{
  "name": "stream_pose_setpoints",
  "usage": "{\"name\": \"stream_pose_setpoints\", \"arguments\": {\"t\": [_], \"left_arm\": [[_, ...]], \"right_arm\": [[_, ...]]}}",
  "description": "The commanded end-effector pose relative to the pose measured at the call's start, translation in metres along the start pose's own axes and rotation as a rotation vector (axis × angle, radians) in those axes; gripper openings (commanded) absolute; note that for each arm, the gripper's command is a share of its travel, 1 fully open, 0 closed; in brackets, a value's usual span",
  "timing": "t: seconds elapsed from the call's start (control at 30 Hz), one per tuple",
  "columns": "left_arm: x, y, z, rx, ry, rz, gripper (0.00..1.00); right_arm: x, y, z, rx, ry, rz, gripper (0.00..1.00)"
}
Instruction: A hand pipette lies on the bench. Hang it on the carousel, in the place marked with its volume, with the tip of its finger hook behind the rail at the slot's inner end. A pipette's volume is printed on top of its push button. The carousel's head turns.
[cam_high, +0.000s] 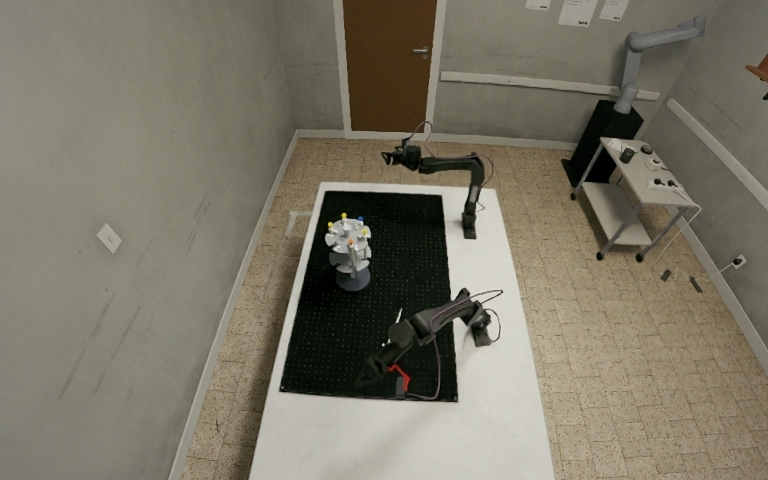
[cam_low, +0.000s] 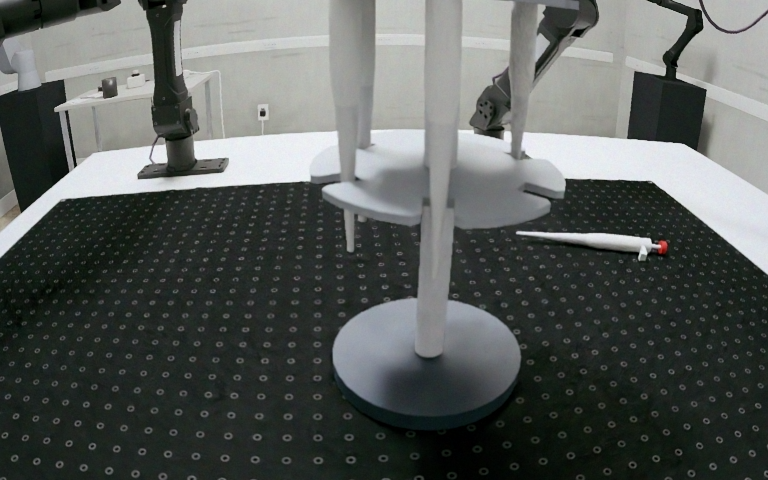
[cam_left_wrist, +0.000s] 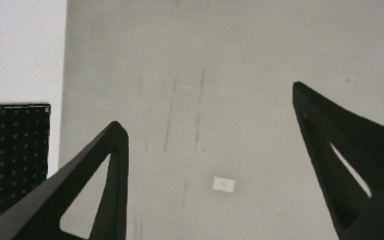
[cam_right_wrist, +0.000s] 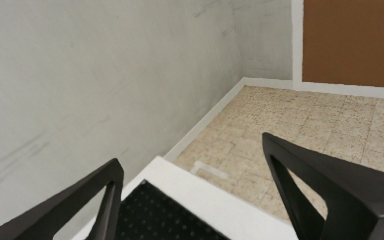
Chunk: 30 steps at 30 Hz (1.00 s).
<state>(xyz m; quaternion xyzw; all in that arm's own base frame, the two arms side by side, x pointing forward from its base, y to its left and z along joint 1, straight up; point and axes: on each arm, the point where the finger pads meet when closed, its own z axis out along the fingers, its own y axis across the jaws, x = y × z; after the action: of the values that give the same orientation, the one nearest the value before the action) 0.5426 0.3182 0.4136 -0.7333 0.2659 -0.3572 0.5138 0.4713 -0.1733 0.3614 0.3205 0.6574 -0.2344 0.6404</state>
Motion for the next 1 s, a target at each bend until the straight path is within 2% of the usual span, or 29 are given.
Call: {"name": "stream_pose_setpoints", "arguments": {"t": [0.0, 0.17, 0.23, 0.27, 0.37, 0.4, 0.73, 0.8, 0.83, 0.87, 0.9, 0.97], "left_arm": [[0.003, -0.012, -0.008, 0.010, 0.008, 0.022, 1.00], [0.003, -0.012, -0.008, 0.010, 0.008, 0.022, 1.00], [0.003, -0.012, -0.008, 0.010, 0.008, 0.022, 1.00], [0.003, -0.012, -0.008, 0.010, 0.008, 0.022, 1.00], [0.003, -0.012, -0.008, 0.010, 0.008, 0.022, 1.00], [0.003, -0.012, -0.008, 0.010, 0.008, 0.022, 1.00], [0.003, -0.012, -0.008, 0.010, 0.008, 0.022, 1.00], [0.003, -0.012, -0.008, 0.010, 0.008, 0.022, 1.00], [0.003, -0.012, -0.008, 0.010, 0.008, 0.022, 1.00], [0.003, -0.012, -0.008, 0.010, 0.008, 0.022, 1.00], [0.003, -0.012, -0.008, 0.010, 0.008, 0.022, 1.00], [0.003, -0.012, -0.008, 0.010, 0.008, 0.022, 1.00]], "right_arm": [[-0.034, 0.004, -0.038, -0.098, 0.061, -0.052, 1.00], [-0.035, -0.011, -0.069, -0.172, 0.185, -0.145, 1.00], [-0.035, -0.011, -0.069, -0.172, 0.185, -0.145, 1.00], [-0.020, -0.008, -0.067, -0.185, 0.243, -0.168, 1.00], [-0.020, -0.013, -0.083, -0.244, 0.321, -0.232, 1.00], [-0.033, -0.019, -0.099, -0.266, 0.315, -0.229, 1.00], [-0.024, -0.037, -0.162, -0.383, 0.463, -0.305, 1.00], [-0.024, -0.037, -0.162, -0.383, 0.463, -0.305, 1.00], [-0.012, -0.039, -0.158, -0.387, 0.524, -0.328, 1.00], [-0.011, -0.041, -0.165, -0.402, 0.546, -0.337, 1.00], [-0.020, -0.044, -0.183, -0.424, 0.513, -0.328, 1.00], [-0.020, -0.052, -0.188, -0.426, 0.543, -0.333, 1.00]]}}
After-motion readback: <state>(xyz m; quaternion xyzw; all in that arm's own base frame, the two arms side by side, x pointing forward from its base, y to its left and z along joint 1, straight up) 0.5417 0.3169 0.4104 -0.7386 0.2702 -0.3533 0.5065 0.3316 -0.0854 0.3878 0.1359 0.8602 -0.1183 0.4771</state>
